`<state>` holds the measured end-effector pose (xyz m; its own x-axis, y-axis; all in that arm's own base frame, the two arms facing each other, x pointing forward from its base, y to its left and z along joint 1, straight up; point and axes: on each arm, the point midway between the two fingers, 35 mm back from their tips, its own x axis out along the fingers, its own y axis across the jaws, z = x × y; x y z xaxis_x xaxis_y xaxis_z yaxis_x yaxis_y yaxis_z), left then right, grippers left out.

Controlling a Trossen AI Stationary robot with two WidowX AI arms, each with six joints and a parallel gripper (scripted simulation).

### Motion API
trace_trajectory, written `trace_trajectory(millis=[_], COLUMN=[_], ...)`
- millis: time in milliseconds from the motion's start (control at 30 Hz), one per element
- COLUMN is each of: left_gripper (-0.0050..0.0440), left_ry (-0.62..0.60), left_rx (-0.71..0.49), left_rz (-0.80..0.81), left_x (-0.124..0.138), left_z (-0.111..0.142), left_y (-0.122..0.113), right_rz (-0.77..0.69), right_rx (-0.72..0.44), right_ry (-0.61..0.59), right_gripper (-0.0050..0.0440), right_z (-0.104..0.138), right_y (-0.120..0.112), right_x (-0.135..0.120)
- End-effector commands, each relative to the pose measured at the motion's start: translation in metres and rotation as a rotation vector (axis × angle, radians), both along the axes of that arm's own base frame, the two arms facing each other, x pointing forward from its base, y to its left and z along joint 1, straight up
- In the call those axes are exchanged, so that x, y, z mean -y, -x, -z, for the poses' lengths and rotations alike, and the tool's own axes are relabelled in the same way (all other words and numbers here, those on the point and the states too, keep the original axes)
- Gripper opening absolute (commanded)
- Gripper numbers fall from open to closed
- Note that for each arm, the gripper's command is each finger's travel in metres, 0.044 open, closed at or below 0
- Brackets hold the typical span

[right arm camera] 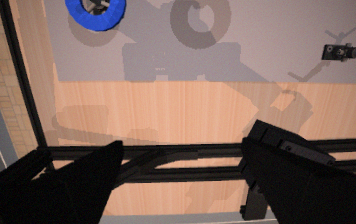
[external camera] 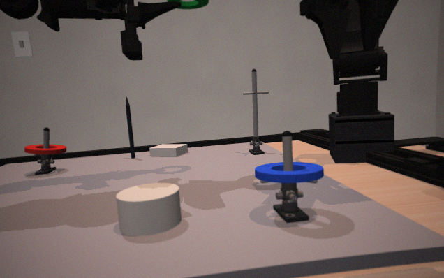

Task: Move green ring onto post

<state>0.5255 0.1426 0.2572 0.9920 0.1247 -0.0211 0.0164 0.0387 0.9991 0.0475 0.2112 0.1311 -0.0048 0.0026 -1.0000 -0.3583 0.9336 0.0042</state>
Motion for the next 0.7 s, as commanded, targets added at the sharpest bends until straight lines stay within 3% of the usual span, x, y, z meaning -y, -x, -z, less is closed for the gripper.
trace_trajectory(millis=[0,667], left_gripper=[0.0000,0.0000], left_ry=[-0.010,-0.032], left_rx=[0.003,0.013], left_rz=[0.000,-0.004], left_x=[0.013,0.055], left_z=[-0.005,-0.009], left_y=[0.017,0.086], right_rz=[0.003,0.003], right_rx=[0.005,0.005], right_ry=[0.003,0.003], right_gripper=[0.0400,0.0400], right_z=[0.000,0.000], right_y=[-0.001,-0.001], right_x=[0.000,0.000])
